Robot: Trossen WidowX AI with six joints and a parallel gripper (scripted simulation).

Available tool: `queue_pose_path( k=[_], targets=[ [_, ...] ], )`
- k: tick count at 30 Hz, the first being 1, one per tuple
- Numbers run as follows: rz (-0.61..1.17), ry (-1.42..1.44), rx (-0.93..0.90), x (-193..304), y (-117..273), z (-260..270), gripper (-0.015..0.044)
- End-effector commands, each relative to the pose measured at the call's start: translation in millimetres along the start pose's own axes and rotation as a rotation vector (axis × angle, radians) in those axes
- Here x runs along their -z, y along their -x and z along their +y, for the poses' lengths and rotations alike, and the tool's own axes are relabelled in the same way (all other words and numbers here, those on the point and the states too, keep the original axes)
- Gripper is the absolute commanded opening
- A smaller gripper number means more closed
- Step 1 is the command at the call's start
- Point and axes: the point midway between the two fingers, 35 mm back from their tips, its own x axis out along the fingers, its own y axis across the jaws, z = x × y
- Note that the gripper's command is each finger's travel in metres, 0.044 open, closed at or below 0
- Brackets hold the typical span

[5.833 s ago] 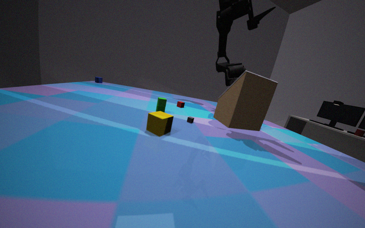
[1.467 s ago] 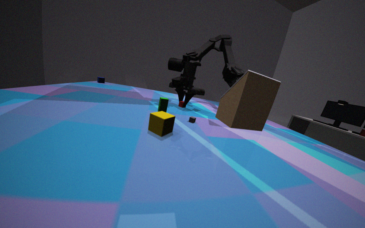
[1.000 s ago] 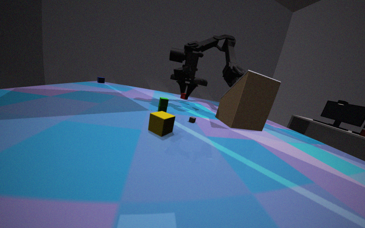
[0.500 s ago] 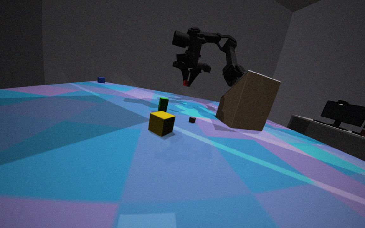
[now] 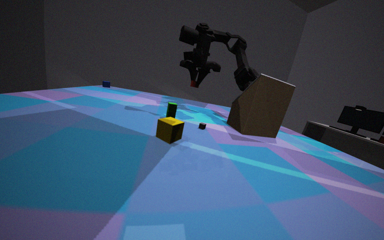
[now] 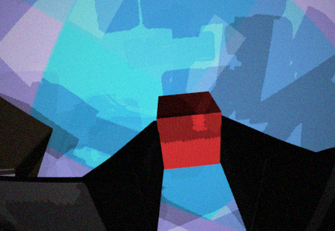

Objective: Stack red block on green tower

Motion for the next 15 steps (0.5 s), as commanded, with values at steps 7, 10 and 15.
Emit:
queue_pose_path(
  k=[7,10,15],
  targets=[
    [-0.006,-0.003,-0.008,-40,2,2,0.0],
    [-0.007,-0.003,-0.009,-53,3,4,0.0],
    [-0.005,-0.007,-0.014,-73,3,9,0.0]
  ],
)
